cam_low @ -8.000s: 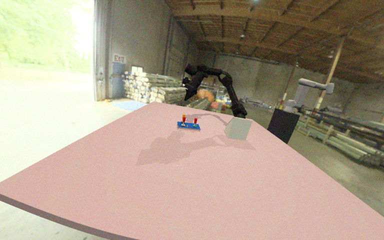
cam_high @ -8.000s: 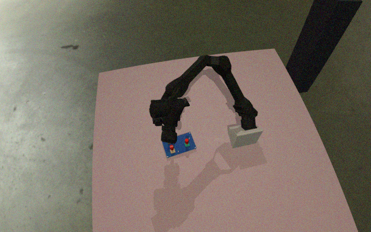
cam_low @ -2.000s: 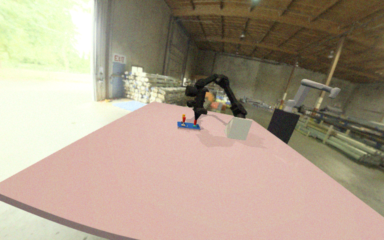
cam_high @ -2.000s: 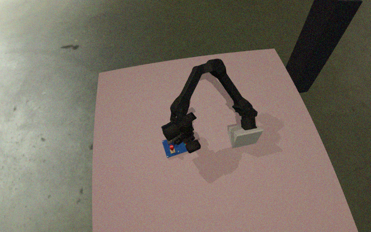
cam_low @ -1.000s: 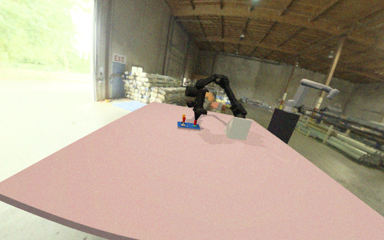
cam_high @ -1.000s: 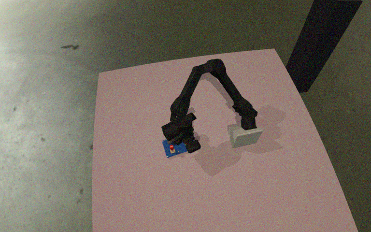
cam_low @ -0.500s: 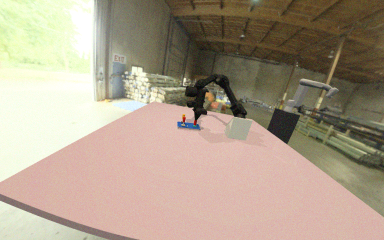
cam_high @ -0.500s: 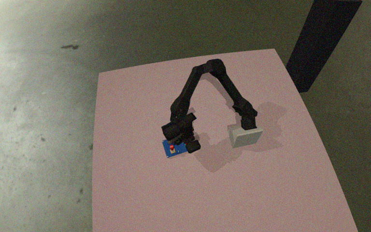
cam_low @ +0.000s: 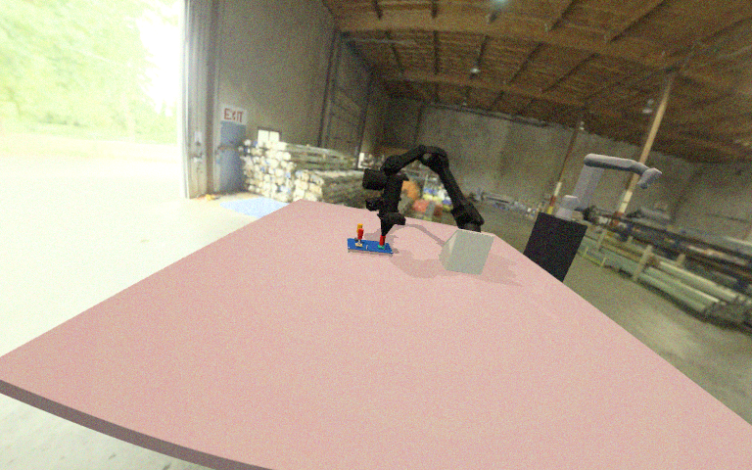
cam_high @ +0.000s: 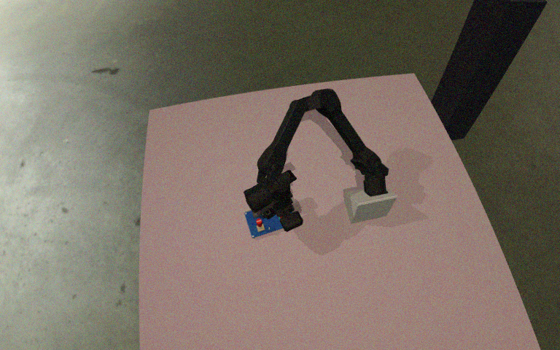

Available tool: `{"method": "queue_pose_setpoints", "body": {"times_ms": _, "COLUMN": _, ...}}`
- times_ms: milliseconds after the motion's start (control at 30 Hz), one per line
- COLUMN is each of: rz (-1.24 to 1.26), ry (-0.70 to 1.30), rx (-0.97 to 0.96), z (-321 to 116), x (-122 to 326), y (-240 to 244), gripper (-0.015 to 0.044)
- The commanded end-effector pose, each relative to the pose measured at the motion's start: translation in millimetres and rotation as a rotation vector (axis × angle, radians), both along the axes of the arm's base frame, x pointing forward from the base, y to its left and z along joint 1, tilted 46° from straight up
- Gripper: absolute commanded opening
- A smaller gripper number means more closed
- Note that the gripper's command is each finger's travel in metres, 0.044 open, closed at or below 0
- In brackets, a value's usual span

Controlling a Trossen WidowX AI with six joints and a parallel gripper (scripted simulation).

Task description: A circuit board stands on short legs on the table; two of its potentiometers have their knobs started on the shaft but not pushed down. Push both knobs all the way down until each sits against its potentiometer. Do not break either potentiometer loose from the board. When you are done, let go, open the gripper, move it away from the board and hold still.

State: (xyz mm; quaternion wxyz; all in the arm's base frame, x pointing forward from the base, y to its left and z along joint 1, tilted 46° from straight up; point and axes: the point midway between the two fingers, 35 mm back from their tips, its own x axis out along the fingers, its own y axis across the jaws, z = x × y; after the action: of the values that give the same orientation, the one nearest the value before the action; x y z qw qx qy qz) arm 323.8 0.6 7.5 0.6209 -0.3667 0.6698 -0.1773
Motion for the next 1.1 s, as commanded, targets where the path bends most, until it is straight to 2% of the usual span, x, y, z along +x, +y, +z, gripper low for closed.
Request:
{"method": "queue_pose_setpoints", "body": {"times_ms": 0, "rz": -0.01, "ry": -0.001, "rx": -0.002, "z": -2.4, "x": 0.5, "y": -4.6, "gripper": 0.0}}
{"method": "queue_pose_setpoints", "body": {"times_ms": 1033, "rz": -0.01, "ry": 0.0, "rx": -0.001, "z": 12.3, "x": -0.2, "y": 10.6, "gripper": 0.0}}
{"method": "queue_pose_setpoints", "body": {"times_ms": 1067, "rz": -0.008, "ry": 0.005, "rx": -0.007, "z": 8.9, "x": -1.3, "y": 6.2, "gripper": 0.0026}}
